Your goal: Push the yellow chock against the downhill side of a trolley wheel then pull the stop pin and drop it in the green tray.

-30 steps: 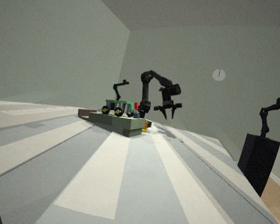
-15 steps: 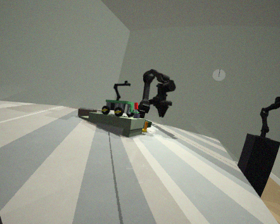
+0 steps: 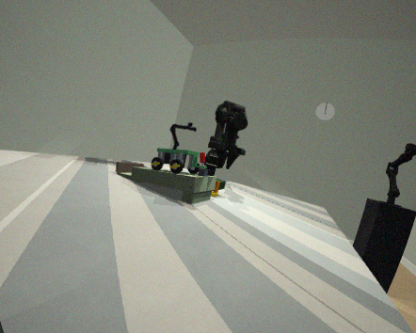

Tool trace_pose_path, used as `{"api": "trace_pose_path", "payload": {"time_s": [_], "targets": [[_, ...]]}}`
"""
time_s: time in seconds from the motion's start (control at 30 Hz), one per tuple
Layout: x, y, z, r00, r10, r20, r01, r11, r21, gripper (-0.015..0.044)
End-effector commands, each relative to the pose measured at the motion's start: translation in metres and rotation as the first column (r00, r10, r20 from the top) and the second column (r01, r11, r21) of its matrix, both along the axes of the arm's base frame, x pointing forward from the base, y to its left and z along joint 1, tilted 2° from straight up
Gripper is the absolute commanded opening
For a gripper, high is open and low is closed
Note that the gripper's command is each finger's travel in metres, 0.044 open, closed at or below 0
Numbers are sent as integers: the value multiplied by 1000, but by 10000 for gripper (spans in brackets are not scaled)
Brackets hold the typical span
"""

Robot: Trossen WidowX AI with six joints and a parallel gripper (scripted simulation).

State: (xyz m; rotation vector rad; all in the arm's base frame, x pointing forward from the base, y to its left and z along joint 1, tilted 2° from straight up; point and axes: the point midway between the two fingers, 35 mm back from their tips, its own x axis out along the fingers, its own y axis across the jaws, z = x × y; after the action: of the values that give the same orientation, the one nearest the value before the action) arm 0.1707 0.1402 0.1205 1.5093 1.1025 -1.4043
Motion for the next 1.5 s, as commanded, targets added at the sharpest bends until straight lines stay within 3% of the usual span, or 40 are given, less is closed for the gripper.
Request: {"api": "trace_pose_path", "payload": {"time_s": [0.0, 1.47], "targets": [[7, -11, 2, 985, -173, -7, 173, 984, -32, 190], [8, -7, -72, 985, -173, -8, 173, 984, -32, 190]]}}
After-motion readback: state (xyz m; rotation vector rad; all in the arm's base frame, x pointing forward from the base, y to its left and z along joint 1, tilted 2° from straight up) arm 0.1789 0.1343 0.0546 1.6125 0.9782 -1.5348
